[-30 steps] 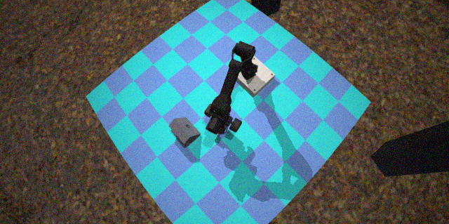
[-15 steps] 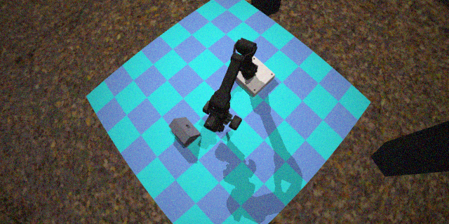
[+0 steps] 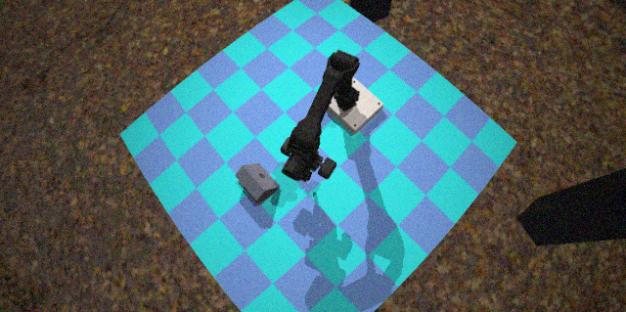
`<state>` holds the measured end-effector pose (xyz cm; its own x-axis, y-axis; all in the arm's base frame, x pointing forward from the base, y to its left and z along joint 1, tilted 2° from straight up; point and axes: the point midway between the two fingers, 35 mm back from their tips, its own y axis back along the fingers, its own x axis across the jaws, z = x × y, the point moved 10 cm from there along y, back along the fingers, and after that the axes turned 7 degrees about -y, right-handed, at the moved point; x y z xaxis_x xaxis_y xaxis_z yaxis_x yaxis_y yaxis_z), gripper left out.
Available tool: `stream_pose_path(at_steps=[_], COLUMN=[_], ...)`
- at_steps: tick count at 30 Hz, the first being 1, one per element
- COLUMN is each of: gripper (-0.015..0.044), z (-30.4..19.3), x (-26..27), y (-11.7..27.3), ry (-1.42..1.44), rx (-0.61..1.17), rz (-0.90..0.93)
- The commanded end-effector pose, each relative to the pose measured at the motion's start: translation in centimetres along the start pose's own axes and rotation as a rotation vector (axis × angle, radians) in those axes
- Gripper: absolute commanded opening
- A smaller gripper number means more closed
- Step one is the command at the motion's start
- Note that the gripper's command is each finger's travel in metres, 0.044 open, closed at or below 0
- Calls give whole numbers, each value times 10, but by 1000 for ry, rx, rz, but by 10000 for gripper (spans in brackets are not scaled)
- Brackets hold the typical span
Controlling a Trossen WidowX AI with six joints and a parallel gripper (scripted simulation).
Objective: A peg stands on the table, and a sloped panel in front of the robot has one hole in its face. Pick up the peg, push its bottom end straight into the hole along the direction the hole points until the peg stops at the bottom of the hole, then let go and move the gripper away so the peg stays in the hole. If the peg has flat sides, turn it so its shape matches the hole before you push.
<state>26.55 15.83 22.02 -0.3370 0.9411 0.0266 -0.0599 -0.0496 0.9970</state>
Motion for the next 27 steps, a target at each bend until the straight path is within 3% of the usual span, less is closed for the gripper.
stream_pose_path(at_steps=[1, 27], gripper=[0, 0], z=[-1, -6], x=[-2, -17], y=[-1, -11], ry=[9, 41], rx=[-19, -148], rz=[8, 20])
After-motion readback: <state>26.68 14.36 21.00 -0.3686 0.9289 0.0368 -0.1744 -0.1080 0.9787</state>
